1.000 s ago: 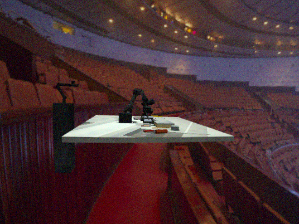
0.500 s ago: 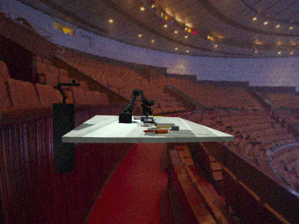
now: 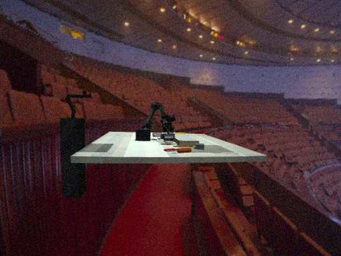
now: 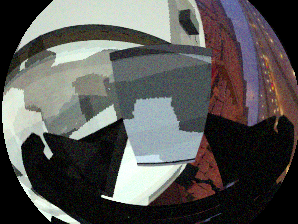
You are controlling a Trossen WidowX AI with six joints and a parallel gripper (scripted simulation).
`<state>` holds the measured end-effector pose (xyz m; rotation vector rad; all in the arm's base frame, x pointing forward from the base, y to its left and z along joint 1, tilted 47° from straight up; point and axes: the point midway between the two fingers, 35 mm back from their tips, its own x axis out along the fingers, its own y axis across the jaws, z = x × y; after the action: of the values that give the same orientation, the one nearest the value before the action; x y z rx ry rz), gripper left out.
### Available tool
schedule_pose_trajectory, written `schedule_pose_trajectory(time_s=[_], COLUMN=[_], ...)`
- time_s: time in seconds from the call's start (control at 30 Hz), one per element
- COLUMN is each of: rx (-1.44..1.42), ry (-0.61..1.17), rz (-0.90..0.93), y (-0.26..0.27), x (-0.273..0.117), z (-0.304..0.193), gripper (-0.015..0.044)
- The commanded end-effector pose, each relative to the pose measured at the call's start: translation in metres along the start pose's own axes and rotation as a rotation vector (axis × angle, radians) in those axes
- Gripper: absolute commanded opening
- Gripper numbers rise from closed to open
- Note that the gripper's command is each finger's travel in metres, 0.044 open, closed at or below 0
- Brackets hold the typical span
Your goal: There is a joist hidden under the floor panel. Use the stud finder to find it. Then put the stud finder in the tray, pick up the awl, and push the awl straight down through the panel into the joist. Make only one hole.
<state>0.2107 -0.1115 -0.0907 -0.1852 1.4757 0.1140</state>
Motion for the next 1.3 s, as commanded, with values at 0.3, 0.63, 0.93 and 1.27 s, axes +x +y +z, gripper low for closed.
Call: schedule_pose_trajectory(time_s=[0.3, 0.63, 0.93, 1.27], rx=[-0.001, -0.006, -0.006, -0.006], ry=[0.000, -0.001, -0.001, -0.001], rz=[0.002, 0.007, 0.007, 0.008], y=[0.015, 0.016, 0.016, 0.016], x=[0.014, 0.015, 0.015, 0.009], z=[0.001, 0.002, 0.002, 0.002], gripper=[0.0000, 0.0158, 0.0394, 0.0440])
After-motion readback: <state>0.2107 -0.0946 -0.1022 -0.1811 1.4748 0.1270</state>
